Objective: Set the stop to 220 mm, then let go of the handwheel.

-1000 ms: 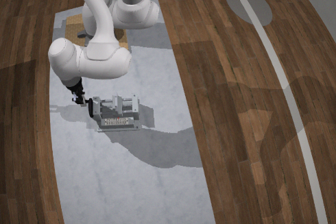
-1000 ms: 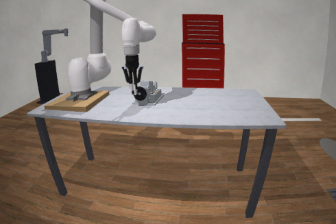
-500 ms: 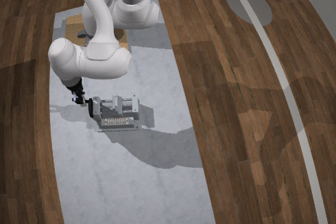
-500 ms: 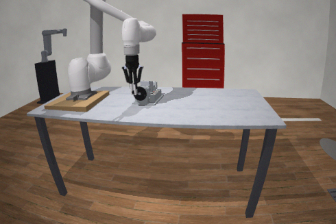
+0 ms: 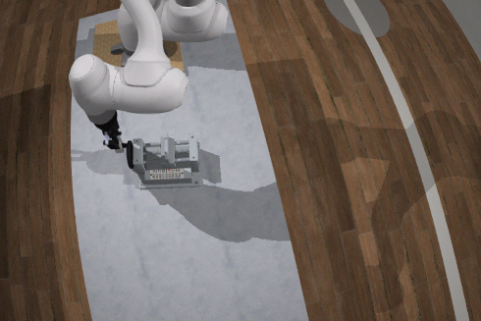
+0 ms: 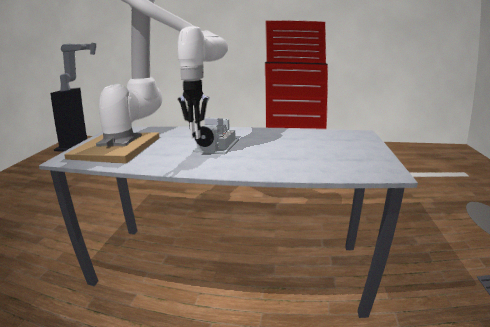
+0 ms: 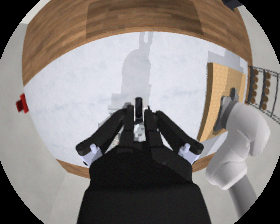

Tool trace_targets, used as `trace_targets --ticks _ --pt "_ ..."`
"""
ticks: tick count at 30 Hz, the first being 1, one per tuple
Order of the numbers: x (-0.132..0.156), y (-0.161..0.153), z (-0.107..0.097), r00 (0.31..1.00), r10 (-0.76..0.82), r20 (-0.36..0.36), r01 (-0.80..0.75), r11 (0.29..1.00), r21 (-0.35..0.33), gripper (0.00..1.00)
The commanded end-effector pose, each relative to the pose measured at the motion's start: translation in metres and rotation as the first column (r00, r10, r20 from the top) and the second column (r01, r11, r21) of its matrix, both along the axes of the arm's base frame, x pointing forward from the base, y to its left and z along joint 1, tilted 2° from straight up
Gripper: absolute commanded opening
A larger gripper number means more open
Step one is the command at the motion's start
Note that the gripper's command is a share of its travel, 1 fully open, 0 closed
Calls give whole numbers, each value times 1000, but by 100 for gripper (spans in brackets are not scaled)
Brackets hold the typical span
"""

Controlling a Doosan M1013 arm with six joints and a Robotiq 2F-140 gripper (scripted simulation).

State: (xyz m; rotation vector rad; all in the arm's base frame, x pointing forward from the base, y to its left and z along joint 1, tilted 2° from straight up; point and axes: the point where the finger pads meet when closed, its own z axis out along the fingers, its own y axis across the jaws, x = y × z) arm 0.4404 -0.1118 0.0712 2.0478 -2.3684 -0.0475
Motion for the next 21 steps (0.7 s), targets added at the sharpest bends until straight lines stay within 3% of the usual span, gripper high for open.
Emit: trace_targets --ticks 1,21 --pt "1 0 1 1000 0 1 0 1000 0 4" --pt "2 0 2 1000 0 1 0 1000 0 4"
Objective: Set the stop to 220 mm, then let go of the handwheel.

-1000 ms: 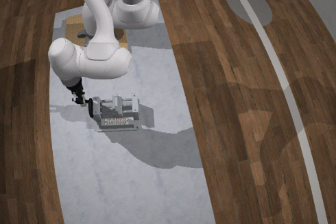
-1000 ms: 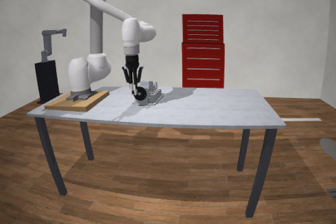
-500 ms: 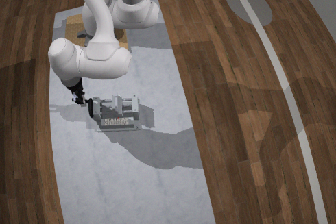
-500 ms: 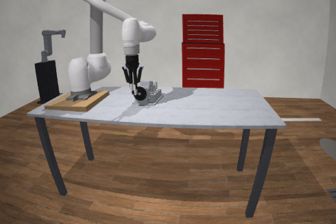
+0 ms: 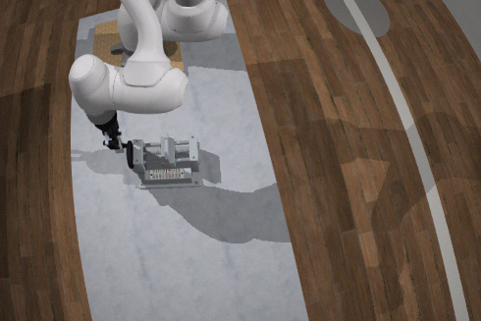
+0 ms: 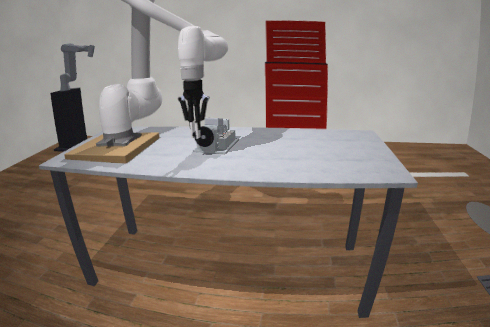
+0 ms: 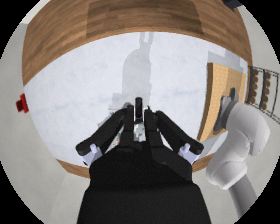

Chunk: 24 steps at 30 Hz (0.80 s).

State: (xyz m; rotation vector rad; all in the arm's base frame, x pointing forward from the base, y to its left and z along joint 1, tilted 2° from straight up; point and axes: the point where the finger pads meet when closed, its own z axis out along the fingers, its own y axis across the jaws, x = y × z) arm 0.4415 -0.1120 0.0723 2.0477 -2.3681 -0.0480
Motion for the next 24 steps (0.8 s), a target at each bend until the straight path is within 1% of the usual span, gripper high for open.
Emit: trace_targets --ticks 1,24 --pt "1 0 1 1000 0 2 0 1000 0 4" --pt "10 -1 6 1000 0 2 0 1000 0 4"
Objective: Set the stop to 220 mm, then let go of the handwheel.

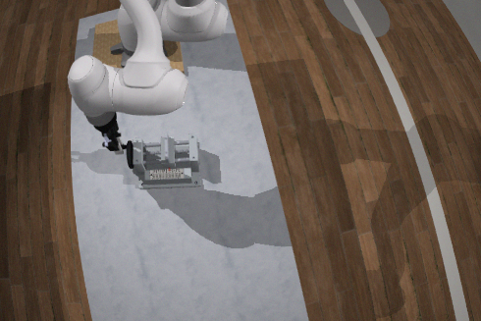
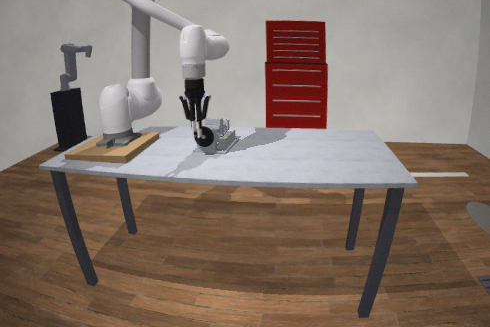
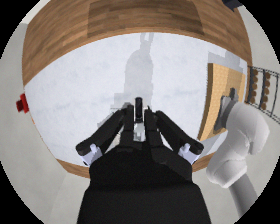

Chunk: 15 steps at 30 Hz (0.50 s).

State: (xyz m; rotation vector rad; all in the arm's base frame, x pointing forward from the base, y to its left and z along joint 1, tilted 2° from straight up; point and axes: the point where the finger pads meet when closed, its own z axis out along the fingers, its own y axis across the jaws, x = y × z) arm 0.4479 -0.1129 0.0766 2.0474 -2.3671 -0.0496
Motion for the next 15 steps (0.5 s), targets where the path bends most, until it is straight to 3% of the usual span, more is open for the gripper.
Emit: trace_targets --ticks 1,15 --pt "4 -1 2 1000 0 3 0 1000 0 4" --pt "14 -2 3 1000 0 3 0 1000 0 4"
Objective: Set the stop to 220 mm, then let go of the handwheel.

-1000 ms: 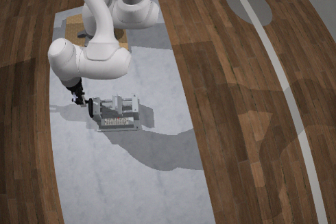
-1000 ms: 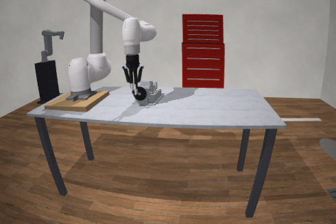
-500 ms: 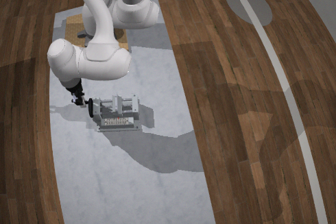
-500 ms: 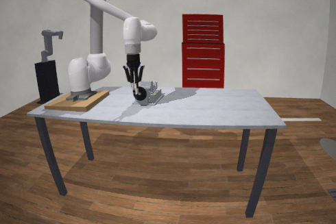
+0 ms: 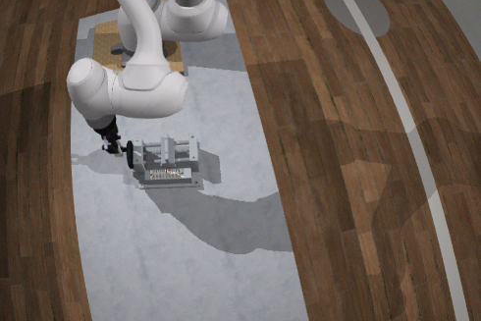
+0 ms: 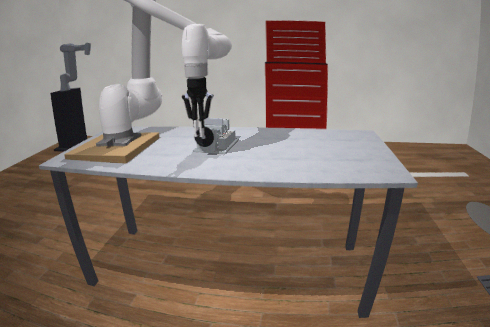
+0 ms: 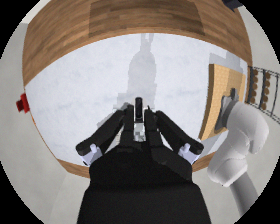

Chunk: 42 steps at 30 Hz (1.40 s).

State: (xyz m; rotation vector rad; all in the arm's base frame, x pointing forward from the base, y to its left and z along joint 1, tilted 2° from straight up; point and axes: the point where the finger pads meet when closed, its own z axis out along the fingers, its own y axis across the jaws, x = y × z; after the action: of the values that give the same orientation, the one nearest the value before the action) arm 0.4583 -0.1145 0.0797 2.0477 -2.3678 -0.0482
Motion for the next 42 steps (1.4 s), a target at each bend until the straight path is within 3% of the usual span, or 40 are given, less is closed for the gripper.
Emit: trace_targets --ticks 1,29,42 --pt "4 -1 0 1000 0 2 0 1000 0 4" --pt "25 -3 -9 1000 0 2 0 1000 0 4" --pt "33 -4 -24 1000 0 2 0 1000 0 4"
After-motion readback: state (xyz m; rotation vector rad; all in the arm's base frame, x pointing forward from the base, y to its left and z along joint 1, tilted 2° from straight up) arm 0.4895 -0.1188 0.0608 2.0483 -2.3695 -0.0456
